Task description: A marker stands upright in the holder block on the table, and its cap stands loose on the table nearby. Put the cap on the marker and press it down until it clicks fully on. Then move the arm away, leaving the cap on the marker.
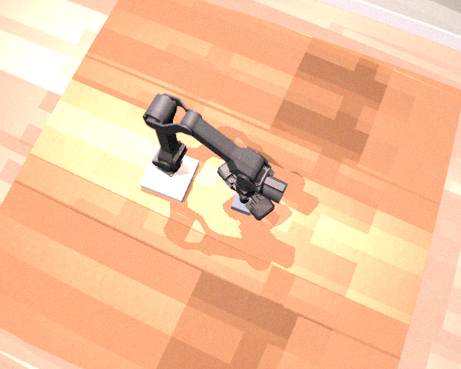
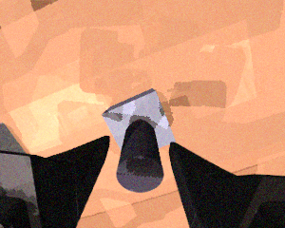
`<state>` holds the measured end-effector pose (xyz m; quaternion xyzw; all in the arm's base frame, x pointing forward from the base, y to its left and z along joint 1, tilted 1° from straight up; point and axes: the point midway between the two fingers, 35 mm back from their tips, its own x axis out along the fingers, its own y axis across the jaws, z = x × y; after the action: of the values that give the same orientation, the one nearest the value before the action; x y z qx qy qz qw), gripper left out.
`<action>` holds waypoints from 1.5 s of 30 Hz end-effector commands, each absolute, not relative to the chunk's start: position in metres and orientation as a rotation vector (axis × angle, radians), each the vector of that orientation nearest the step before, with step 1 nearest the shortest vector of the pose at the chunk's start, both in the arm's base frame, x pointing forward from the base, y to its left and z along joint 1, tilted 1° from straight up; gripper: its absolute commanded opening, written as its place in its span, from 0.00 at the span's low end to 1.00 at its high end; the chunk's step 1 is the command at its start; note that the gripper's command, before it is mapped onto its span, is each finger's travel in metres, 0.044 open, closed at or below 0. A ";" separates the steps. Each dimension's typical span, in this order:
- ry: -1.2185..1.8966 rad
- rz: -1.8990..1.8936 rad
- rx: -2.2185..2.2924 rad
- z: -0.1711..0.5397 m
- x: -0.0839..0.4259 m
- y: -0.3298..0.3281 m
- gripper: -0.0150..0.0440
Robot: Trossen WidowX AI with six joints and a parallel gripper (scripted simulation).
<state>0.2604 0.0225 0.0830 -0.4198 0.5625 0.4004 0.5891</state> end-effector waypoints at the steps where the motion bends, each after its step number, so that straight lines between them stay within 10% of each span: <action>1: 1.310 0.932 -0.978 0.083 0.261 0.023 0.88; 4: 1.310 0.932 -0.978 0.083 0.261 0.023 1.00; 19: 1.310 0.932 -0.978 0.158 0.257 0.022 1.00; 36: 1.518 0.150 -0.152 0.148 0.257 0.019 0.25; 45: 1.518 0.150 -0.152 0.148 0.257 0.019 0.25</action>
<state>0.2569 0.0188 0.1487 -0.0830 0.6857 0.0787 0.7188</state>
